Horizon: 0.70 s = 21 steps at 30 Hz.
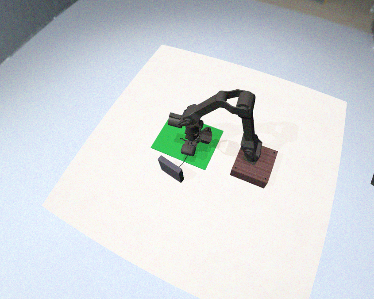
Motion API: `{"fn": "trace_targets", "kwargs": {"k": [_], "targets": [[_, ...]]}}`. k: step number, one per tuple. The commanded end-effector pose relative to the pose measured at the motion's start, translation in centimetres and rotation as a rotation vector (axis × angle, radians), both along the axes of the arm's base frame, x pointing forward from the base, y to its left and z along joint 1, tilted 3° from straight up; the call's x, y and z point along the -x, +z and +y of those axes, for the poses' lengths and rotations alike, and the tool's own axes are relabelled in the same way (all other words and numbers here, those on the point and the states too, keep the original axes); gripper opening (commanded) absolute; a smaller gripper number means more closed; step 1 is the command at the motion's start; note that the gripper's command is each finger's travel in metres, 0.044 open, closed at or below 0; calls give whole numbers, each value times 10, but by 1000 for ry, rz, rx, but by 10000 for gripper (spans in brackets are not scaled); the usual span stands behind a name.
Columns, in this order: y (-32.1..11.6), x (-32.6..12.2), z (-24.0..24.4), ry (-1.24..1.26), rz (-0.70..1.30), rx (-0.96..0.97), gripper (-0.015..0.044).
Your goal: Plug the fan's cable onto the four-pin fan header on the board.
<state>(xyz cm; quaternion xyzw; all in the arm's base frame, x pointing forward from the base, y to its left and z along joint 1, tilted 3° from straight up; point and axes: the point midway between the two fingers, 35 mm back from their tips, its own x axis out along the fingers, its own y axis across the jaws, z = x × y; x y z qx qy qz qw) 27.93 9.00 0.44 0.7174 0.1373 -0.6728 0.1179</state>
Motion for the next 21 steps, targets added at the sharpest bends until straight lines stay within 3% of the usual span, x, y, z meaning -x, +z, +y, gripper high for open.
{"fn": "trace_targets", "kwargs": {"k": [1, 9, 12, 16, 21], "targets": [[0, 0, 0, 0, -1, 0, 53], [0, 0, 0, 0, -1, 0, 260], [3, 0, 0, 0, -1, 0, 260], [52, 2, -1, 2, -1, 5, 260], [55, 3, -2, 2, -1, 6, 260]]}}
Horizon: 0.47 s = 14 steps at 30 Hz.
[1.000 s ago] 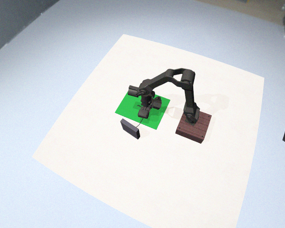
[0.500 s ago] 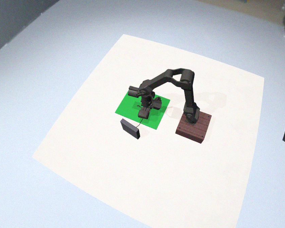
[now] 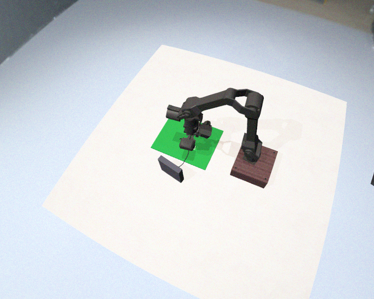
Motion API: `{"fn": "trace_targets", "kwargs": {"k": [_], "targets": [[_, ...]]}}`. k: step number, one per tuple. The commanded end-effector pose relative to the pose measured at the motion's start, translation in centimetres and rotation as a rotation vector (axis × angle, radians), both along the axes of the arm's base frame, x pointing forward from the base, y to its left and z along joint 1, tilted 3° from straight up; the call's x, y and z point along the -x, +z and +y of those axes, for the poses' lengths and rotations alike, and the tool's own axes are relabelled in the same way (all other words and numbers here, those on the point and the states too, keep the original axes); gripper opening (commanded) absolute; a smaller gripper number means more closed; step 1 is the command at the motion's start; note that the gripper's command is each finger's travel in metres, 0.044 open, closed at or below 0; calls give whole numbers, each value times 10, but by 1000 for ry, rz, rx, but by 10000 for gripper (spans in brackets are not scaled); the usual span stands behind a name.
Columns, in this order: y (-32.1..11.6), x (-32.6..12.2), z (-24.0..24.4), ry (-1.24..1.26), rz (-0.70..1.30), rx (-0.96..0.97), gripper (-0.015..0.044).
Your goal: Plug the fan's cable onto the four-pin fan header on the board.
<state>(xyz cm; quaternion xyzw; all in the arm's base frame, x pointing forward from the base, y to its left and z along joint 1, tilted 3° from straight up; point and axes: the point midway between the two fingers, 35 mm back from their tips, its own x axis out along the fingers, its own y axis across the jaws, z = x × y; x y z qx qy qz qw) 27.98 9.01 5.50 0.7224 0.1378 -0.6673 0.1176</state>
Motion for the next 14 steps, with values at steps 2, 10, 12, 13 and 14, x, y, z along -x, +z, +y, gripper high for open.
{"fn": "trace_targets", "kwargs": {"k": [2, 10, 12, 13, 14], "targets": [[5, 5, -2, 2, 14, 9, 260], [4, 93, -19, 1, 24, 0, 260], [-1, 114, -24, 1, 27, -2, 260], [-3, 119, -25, 1, 27, -2, 260], [-3, 121, -26, 1, 28, -2, 260]]}}
